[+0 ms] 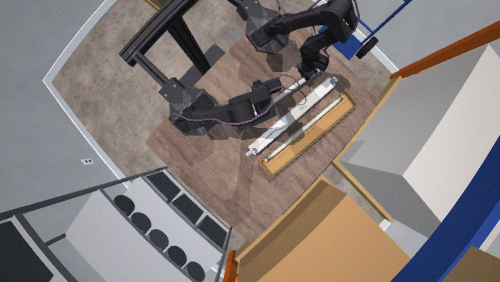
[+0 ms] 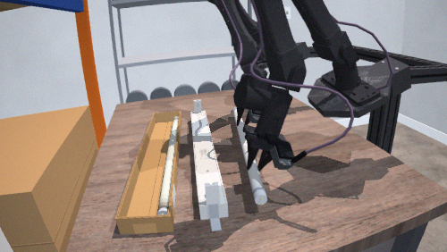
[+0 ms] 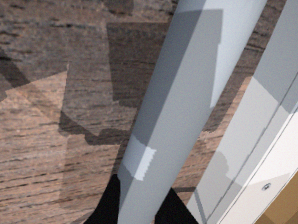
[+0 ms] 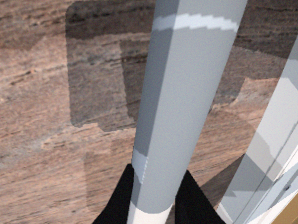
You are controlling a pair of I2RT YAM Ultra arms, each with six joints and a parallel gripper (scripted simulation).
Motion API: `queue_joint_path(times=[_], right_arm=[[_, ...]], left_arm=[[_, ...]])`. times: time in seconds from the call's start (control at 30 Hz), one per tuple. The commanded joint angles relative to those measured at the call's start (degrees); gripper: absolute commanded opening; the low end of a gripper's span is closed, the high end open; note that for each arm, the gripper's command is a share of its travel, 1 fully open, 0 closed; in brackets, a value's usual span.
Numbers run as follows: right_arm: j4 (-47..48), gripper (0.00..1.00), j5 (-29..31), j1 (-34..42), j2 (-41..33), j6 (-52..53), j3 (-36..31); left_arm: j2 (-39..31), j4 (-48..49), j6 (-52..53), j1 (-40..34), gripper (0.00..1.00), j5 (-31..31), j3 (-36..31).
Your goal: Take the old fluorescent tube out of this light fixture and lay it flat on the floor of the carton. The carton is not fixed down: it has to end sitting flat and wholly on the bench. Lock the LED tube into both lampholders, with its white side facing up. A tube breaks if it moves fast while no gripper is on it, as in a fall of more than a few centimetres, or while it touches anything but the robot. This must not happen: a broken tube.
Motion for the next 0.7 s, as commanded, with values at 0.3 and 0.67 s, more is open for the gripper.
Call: queue_joint_path(times=[0.3,0.67], right_arm=[[2.33,0.11,1.82,1.92,1.56,-0.47,1.61],[3.77,0.11,0.86,1.25,1.70,-1.35,1.51]], left_arm=[[1.51,2.58,0.77,0.12,0.11,0.00,-1.19],[4.26,5.79,0.38,0.94,0.11,-0.25,1.34]])
